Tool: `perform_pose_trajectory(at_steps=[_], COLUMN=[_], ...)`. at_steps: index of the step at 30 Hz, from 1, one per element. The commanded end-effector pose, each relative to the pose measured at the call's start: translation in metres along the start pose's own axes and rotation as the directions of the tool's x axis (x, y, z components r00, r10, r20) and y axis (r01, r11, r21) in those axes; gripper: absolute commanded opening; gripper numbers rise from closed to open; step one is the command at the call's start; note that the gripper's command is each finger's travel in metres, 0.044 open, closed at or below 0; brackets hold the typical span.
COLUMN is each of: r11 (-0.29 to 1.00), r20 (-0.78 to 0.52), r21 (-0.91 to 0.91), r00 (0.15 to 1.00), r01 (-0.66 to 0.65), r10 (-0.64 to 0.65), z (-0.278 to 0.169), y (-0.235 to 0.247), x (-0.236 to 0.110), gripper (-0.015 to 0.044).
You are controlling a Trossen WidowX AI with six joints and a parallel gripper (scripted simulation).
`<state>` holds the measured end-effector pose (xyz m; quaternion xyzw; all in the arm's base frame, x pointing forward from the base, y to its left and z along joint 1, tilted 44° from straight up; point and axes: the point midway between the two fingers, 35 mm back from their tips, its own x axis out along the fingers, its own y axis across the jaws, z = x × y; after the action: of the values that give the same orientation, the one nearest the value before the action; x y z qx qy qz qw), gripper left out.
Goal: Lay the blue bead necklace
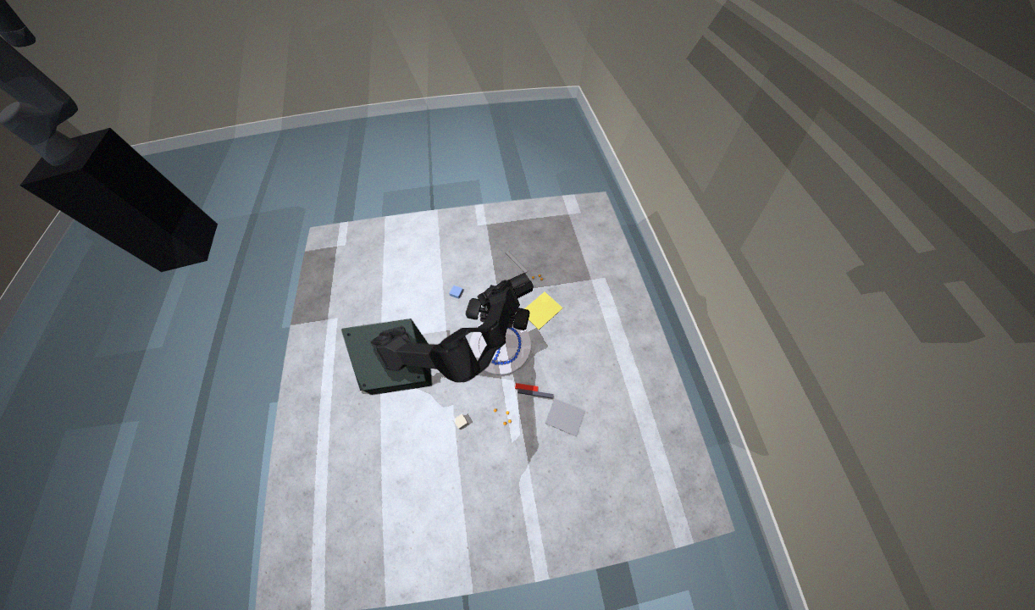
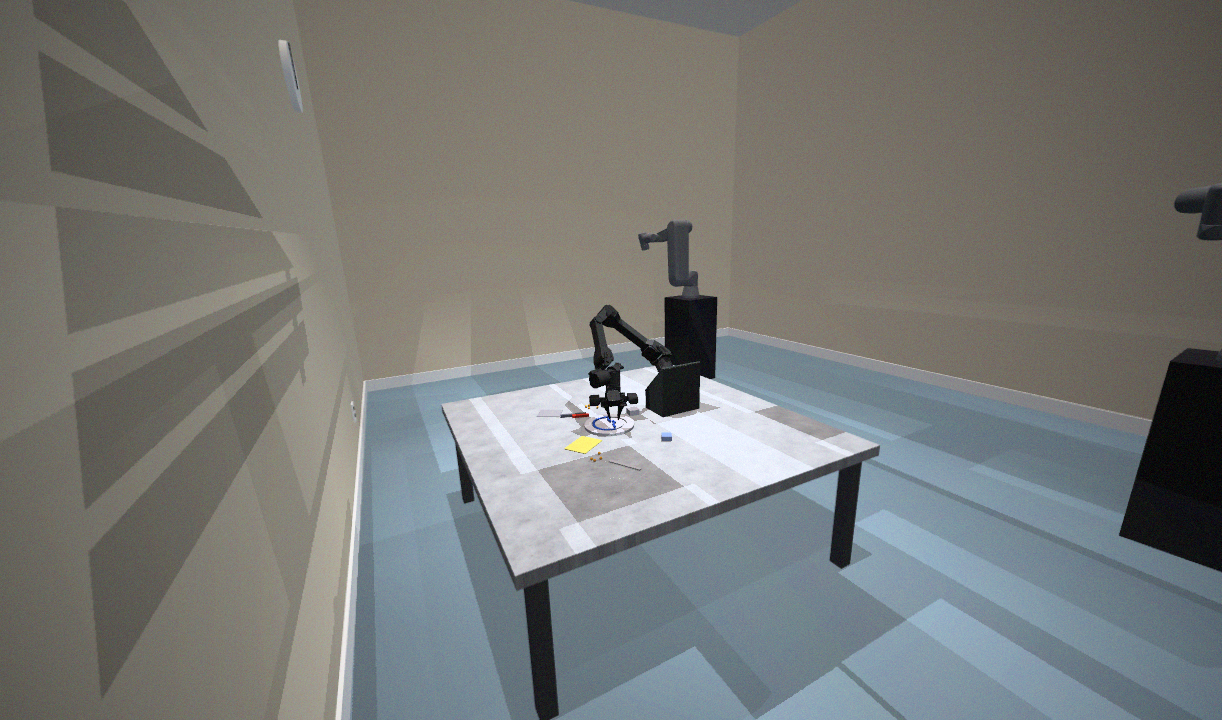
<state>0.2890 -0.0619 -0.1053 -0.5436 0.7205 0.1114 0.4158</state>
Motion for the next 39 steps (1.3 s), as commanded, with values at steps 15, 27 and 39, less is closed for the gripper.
perform_pose_trajectory(at_steps=[15, 27, 39], r11=[1.000, 1.000, 1.000], r20=[-0.002, -0.004, 0.003], r21=[-0.004, -0.004, 0.003], r00=[1.000, 1.000, 1.000], r01=[-0.003, -0.006, -0.006], r10=[0.003, 0.006, 0.006], z=[0.000, -0.001, -0.001], y=[0.001, 0.002, 0.001], x=[0.019, 0.033, 0.030], gripper=[0.0120, 0.0120, 0.0000])
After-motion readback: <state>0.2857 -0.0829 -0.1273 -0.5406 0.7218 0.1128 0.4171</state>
